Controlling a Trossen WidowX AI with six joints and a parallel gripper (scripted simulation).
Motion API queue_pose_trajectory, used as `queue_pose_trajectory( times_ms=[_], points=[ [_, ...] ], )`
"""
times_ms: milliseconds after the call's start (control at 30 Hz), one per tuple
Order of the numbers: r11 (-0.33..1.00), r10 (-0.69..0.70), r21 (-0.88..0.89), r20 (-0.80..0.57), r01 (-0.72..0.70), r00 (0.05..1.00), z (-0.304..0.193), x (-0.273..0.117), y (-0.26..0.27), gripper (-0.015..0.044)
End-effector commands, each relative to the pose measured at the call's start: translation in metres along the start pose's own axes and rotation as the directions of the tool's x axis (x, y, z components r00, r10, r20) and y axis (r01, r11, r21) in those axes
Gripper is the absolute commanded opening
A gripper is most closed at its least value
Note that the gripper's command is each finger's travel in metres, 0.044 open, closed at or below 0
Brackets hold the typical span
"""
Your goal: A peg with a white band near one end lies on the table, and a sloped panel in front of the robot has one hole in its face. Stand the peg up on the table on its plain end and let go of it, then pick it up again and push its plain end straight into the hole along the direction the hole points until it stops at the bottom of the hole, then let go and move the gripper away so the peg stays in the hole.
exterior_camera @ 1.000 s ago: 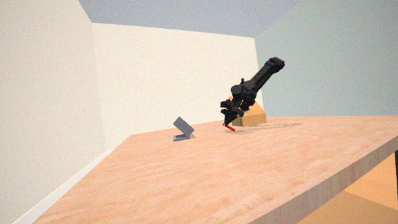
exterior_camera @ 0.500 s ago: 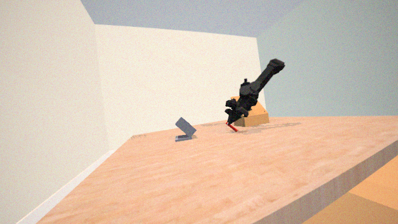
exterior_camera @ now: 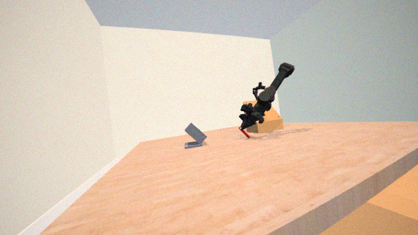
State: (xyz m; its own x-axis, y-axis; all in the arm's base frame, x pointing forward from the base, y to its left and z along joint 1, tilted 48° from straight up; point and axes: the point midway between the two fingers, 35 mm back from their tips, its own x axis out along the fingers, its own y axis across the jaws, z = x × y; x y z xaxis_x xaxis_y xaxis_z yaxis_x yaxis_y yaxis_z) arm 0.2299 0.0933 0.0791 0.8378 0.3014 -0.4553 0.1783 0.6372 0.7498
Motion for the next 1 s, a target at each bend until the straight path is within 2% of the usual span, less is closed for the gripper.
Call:
queue_pose_trajectory(
  times_ms=[0, 533, 967],
  points=[
    [1.000, 0.001, 0.003, 0.032, -0.001, 0.999, -0.001, -0.002, 0.000, 0.0049],
    [1.000, 0.000, 0.004, 0.167, -0.001, 0.986, -0.007, -0.011, -0.001, 0.0049],
    [1.000, 0.005, 0.004, 0.173, -0.006, 0.985, -0.009, -0.019, -0.001, 0.0049]
  ],
)
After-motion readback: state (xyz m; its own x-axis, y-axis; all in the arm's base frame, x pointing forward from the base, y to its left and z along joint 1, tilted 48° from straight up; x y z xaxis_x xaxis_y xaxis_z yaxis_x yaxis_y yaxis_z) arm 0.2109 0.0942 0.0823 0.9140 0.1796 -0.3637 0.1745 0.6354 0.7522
